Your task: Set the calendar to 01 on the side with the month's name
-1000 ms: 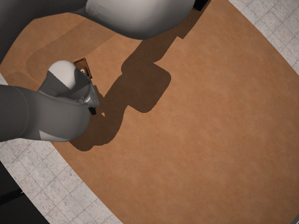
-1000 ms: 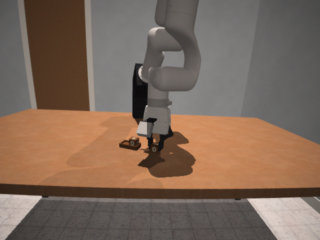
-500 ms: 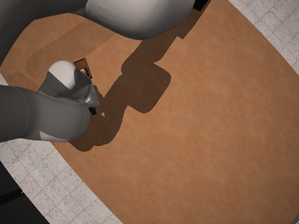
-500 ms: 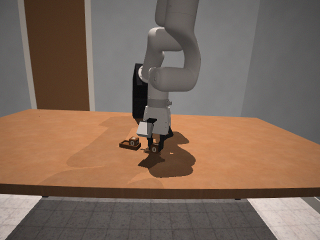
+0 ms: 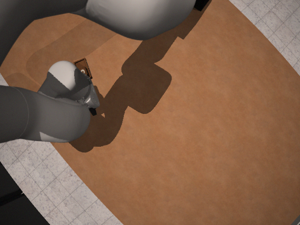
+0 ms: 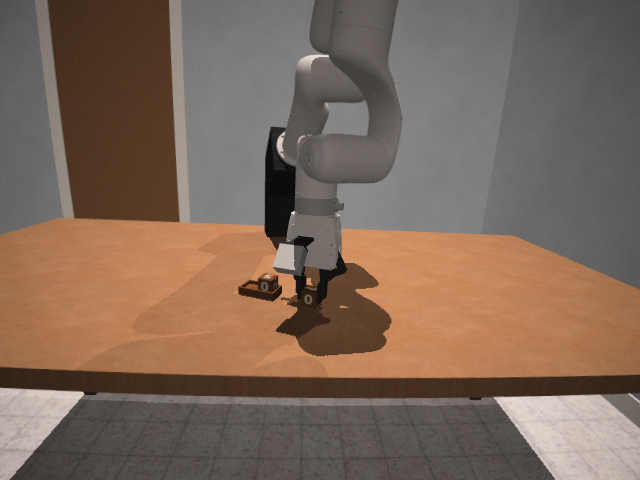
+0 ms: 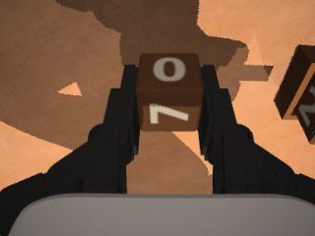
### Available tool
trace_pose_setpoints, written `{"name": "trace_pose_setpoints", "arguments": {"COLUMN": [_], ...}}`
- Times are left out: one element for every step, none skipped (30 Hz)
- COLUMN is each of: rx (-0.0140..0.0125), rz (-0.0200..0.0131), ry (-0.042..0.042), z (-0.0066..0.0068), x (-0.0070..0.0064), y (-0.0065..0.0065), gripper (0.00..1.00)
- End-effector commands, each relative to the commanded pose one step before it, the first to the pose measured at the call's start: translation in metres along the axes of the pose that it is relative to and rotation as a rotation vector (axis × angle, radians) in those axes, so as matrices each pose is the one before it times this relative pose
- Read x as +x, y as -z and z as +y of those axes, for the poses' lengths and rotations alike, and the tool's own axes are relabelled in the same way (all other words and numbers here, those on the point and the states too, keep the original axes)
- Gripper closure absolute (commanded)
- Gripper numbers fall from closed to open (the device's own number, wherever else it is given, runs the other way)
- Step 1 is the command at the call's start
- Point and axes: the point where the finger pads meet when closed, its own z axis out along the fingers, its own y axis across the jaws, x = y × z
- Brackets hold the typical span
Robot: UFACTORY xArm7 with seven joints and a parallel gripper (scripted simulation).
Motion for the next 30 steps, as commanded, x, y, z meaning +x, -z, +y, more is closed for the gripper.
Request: {"name": "trace_pose_setpoints", "arguments": {"rx": [0.00027,0.00000,0.00000,0.00000,0.00000,0.00000,0.00000,0.00000,0.00000,0.00000,0.00000,0.00000,0.00000,0.00000,0.00000,0.00000,0.00000,0.00000,0.00000,0.00000,0.00000,0.00000,0.00000,0.00000,0.00000,0.00000,0.00000,0.00000,0.00000,0.00000], "rz": [0.00111,0.00000,0.00000,0.00000,0.00000,0.00000,0.00000,0.00000,0.00000,0.00000,0.00000,0.00000,0.00000,0.00000,0.00000,0.00000,0.00000,0.00000,0.00000,0.00000,0.00000,0.00000,0.00000,0.00000,0.00000,0.00000,0.00000,0.00000,0.00000,0.00000], "ry": [-0.00029,0.00000,0.00000,0.00000,0.00000,0.00000,0.00000,0.00000,0.00000,0.00000,0.00000,0.00000,0.00000,0.00000,0.00000,0.00000,0.00000,0.00000,0.00000,0.00000,0.00000,0.00000,0.00000,0.00000,0.00000,0.00000,0.00000,0.00000,0.00000,0.00000], "z": [-0.00012,0.00000,0.00000,0.00000,0.00000,0.00000,0.00000,0.00000,0.00000,0.00000,0.00000,0.00000,0.00000,0.00000,0.00000,0.00000,0.00000,0.00000,0.00000,0.00000,0.00000,0.00000,0.00000,0.00000,0.00000,0.00000,0.00000,0.00000,0.00000,0.00000], "x": [0.00056,0.00000,0.00000,0.00000,0.00000,0.00000,0.00000,0.00000,0.00000,0.00000,0.00000,0.00000,0.00000,0.00000,0.00000,0.00000,0.00000,0.00000,0.00000,0.00000,0.00000,0.00000,0.00000,0.00000,0.00000,0.00000,0.00000,0.00000,0.00000,0.00000], "y": [0.00031,0.00000,0.00000,0.00000,0.00000,0.00000,0.00000,0.00000,0.00000,0.00000,0.00000,0.00000,0.00000,0.00000,0.00000,0.00000,0.00000,0.00000,0.00000,0.00000,0.00000,0.00000,0.00000,0.00000,0.00000,0.00000,0.00000,0.00000,0.00000,0.00000], "gripper": [0.71,0.71,0.71,0.71,0.71,0.71,0.71,0.71,0.71,0.71,0.71,0.71,0.71,0.71,0.71,0.71,0.71,0.71,0.71,0.71,0.71,0.71,0.71,0.71,0.71,0.71,0.71,0.71,0.67,0.67]}}
